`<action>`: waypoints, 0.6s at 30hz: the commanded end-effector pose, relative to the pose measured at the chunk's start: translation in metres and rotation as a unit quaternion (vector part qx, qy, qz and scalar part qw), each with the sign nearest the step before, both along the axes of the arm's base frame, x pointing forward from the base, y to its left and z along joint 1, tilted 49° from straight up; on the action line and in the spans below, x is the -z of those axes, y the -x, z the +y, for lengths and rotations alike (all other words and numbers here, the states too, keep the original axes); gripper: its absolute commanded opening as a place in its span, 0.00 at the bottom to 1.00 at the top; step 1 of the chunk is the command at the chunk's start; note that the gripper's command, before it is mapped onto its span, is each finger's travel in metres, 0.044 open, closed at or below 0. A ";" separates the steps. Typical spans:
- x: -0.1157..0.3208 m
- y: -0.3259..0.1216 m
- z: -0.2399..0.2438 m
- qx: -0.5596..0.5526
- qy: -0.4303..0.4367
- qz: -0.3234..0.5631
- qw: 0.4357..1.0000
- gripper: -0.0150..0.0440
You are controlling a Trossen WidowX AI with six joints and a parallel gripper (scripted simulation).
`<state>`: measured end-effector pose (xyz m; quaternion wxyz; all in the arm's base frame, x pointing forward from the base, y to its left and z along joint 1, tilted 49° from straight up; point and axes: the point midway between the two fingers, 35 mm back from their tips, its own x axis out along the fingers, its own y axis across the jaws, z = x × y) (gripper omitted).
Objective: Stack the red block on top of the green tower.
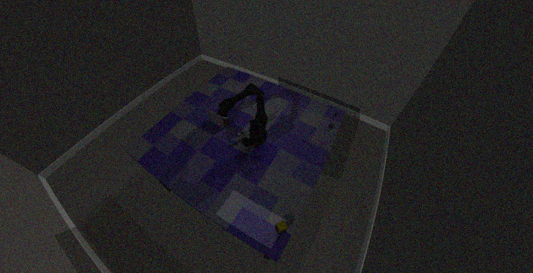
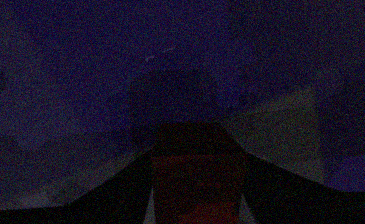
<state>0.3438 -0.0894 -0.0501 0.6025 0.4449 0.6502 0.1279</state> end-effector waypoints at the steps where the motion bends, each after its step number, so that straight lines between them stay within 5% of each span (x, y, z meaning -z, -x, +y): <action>1: -0.001 0.000 0.001 0.001 -0.003 0.000 1.000 0.54; 7: -0.001 0.000 0.001 0.001 -0.003 0.000 1.000 0.48; 12: -0.009 0.001 -0.009 0.002 -0.002 0.000 1.000 0.25; 18: -0.029 0.005 -0.032 0.002 -0.002 0.001 1.000 0.25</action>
